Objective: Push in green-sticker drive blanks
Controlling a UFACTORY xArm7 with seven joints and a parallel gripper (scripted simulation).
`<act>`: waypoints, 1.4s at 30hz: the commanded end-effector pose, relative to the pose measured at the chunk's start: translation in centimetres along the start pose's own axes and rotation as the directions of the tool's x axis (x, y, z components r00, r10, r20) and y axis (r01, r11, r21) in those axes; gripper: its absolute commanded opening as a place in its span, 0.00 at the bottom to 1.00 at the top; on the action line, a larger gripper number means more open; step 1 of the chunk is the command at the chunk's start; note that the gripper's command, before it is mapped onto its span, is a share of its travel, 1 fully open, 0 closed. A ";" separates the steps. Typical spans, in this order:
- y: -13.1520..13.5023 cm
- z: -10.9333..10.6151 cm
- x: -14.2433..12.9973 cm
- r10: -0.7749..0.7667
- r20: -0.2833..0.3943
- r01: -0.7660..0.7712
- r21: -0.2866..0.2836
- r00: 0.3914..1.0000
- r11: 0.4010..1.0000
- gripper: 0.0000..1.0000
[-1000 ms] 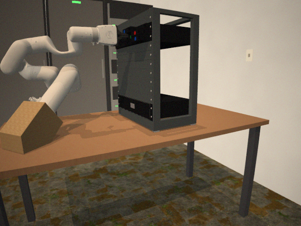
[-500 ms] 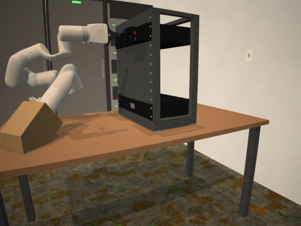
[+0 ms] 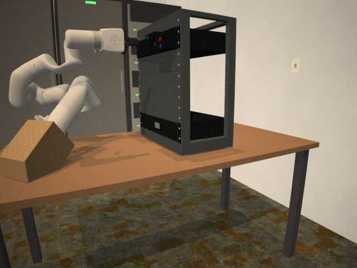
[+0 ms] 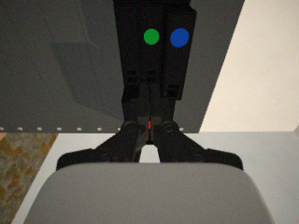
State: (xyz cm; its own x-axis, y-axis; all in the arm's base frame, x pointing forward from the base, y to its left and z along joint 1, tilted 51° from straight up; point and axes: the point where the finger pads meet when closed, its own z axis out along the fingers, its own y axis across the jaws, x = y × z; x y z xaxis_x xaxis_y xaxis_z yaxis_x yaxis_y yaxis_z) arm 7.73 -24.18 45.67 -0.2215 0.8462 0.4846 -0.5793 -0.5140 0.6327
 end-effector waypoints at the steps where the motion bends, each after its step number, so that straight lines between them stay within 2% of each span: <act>1: 0.1 -0.2 0.0 -0.001 0.001 0.001 -0.001 1.000 1.000 0.00; 5: 0.1 -0.5 0.0 -0.001 0.001 0.001 -0.001 1.000 1.000 0.00; 9: 0.1 -1.6 0.0 -0.001 0.001 0.001 -0.001 1.000 1.000 0.00; 19: 0.0 -7.4 0.0 -0.001 0.001 0.001 -0.001 1.000 1.000 0.00; 21: 0.0 -7.4 0.0 -0.001 0.001 0.001 -0.001 1.000 1.000 0.00; 26: 0.0 -10.0 0.0 -0.001 0.001 0.001 -0.001 1.000 1.000 0.00; 38: 0.0 -12.3 0.0 -0.002 0.001 0.002 -0.001 1.000 1.000 0.00; 42: 0.0 -13.7 0.0 -0.002 0.001 0.002 -0.001 1.000 1.000 0.00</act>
State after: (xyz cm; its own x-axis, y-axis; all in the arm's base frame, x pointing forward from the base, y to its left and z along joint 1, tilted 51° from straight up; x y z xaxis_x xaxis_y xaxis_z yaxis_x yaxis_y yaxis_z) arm -1.74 -22.58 38.37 -0.2213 0.8461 0.4849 -0.5797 -0.5140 0.6323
